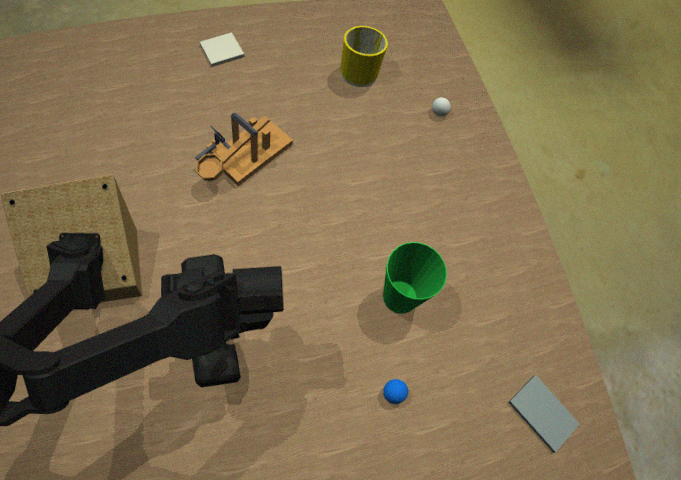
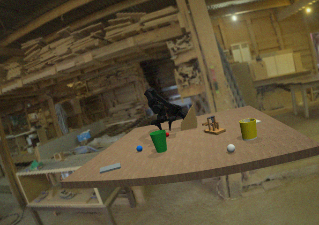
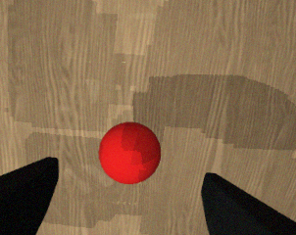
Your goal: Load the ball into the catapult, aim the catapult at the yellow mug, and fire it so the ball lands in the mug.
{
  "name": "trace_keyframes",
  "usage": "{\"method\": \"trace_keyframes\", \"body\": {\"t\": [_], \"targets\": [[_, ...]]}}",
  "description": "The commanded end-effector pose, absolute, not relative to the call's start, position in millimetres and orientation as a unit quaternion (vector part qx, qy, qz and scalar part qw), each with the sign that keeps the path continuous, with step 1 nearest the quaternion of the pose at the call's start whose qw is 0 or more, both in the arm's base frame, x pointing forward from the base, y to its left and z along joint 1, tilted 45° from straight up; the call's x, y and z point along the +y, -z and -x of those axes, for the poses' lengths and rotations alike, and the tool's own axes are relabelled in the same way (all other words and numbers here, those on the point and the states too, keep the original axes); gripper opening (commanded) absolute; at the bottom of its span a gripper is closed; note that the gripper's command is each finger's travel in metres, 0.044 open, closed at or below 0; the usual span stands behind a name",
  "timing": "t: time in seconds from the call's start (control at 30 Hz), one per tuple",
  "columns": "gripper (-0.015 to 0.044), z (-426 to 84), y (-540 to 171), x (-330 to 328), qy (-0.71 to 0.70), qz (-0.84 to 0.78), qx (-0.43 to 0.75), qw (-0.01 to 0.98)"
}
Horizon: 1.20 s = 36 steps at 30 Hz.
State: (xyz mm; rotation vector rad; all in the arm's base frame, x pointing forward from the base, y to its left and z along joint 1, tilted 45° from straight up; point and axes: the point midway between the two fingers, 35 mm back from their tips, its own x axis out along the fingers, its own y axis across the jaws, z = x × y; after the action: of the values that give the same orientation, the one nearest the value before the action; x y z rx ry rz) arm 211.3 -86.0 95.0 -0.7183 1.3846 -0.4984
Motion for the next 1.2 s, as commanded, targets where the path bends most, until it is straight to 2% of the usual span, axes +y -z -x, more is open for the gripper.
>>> {"method": "trace_keyframes", "body": {"t": [0.0,0.57,0.73,1.03,1.17], "targets": [[0.03,-210,-88,-91,0.22,0.323,0.62,0.68],[0.03,-213,-71,-109,0.221,0.324,0.62,0.68],[0.0169,-213,-71,-109,0.221,0.324,0.62,0.68],[0.0109,-213,-71,-109,0.221,0.324,0.62,0.68],[0.0004,-218,-73,-104,0.225,0.32,0.605,0.693]]}}
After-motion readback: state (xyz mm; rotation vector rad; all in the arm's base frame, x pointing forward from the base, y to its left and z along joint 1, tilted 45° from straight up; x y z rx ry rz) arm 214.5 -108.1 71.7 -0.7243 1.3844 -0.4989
